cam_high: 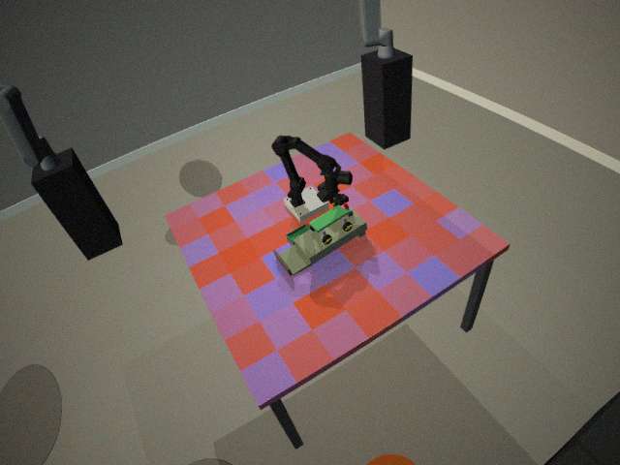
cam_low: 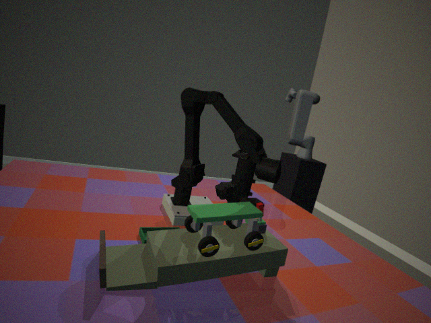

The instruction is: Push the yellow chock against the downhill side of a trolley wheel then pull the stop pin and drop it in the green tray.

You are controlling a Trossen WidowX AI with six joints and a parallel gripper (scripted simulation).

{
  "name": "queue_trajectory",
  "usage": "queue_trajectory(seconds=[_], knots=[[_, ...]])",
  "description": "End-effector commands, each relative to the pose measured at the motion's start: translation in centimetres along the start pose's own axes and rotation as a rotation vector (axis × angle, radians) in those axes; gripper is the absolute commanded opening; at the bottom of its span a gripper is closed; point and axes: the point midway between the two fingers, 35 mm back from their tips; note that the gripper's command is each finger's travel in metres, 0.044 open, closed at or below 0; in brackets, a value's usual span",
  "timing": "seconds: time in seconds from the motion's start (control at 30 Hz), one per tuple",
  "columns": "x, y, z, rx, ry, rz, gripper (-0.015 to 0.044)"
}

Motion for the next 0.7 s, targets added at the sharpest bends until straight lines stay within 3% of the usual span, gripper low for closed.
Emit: queue_trajectory(seconds=[0.0, 0.53, 0.67], knots=[[-0.3, -0.2, -0.9, -0.005, 0.012, -0.002, 0.019], [-0.4, -0.2, -2.4, -0.005, 0.012, -0.002, 0.019], [-0.1, -0.1, -2.1, -0.004, 0.004, 0.0, 0.0085]])
Point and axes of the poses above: the point midway between the two fingers, 35 mm back from their tips, its own z axis back along the fingers, its own x axis across the jaws, y = z × x, and after that the axes turned 9 degrees about -z, right-handed
